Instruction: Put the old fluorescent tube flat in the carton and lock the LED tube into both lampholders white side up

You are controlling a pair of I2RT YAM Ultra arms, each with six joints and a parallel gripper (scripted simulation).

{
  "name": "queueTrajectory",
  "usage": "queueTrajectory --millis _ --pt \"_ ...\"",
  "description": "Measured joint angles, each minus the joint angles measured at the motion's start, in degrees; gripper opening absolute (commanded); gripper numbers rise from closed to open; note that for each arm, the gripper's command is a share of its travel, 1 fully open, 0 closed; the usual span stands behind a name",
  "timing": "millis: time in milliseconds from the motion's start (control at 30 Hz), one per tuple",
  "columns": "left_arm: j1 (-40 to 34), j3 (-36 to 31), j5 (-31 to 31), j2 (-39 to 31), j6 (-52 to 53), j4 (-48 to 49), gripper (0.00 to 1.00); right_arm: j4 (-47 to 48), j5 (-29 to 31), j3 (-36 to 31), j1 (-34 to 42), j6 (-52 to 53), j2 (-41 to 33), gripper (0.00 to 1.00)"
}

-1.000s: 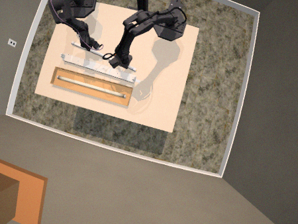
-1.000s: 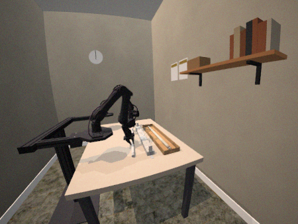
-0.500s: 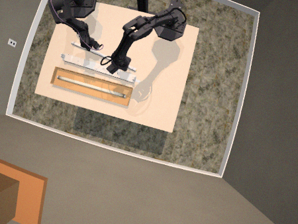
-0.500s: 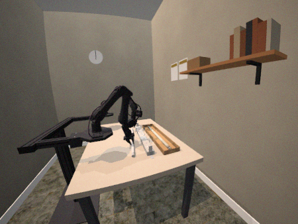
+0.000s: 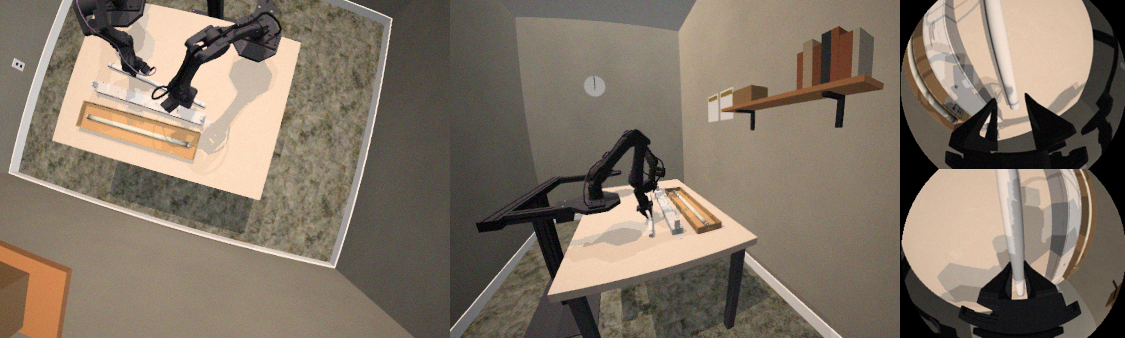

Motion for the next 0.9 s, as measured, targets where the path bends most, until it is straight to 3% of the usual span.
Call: queueTrajectory --millis 633,667,900 --pt "-0.04 -0.81 0.04 5.03 -0.09 5.95 0.49 0.00 0.00 0.00 0.00 0.00 0.00 0.11" --pt "-0.07 -0.81 0.04 5.01 -0.09 6.03 0.11 0.00 0.00 0.00 0.00 0.00 0.00 0.11" --pt "-0.04 -0.68 0.04 5.03 -0.11 6.14 0.11 -0.02 0.17 0.00 0.00 0.00 0.00 0.11"
